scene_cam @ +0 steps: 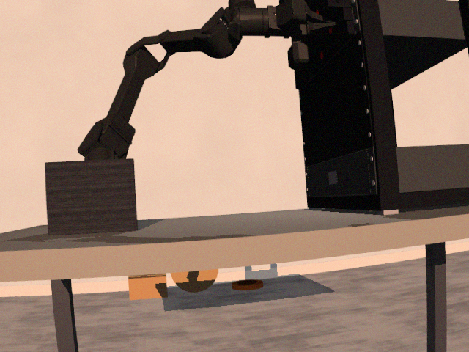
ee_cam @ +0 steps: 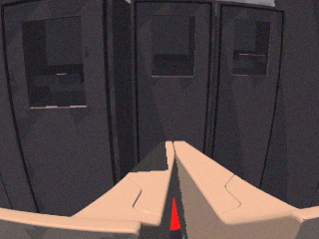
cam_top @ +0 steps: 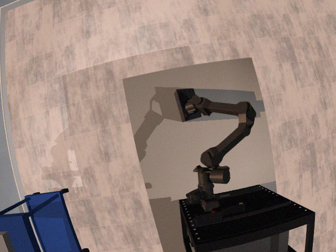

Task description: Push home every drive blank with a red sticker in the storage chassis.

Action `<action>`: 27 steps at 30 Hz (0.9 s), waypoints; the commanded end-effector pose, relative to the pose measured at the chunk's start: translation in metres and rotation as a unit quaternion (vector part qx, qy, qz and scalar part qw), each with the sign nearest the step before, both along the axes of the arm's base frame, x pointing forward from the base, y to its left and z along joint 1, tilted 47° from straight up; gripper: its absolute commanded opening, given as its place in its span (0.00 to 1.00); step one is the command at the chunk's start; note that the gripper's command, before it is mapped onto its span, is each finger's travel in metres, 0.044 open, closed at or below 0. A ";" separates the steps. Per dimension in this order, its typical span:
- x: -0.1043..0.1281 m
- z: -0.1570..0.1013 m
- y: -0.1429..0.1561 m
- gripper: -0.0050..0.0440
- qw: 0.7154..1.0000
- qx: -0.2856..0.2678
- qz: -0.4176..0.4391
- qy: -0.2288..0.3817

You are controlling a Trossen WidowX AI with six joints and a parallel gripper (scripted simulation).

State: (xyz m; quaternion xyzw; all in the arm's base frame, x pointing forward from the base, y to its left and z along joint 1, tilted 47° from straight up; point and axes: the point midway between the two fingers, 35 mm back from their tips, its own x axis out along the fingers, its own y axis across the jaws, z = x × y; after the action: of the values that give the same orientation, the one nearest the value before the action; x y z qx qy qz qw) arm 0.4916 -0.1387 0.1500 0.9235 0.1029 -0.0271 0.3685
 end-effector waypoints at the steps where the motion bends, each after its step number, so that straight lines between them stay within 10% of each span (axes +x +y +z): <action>1: 0.004 0.005 -0.003 0.10 1.000 -0.003 -0.008 -0.006; 27: 0.009 0.004 -0.003 0.10 1.000 -0.003 -0.008 -0.006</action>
State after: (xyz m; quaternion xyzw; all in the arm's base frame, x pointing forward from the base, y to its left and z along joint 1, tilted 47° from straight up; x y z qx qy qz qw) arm 0.4959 -0.1381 0.1495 0.9235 0.1036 -0.0267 0.3685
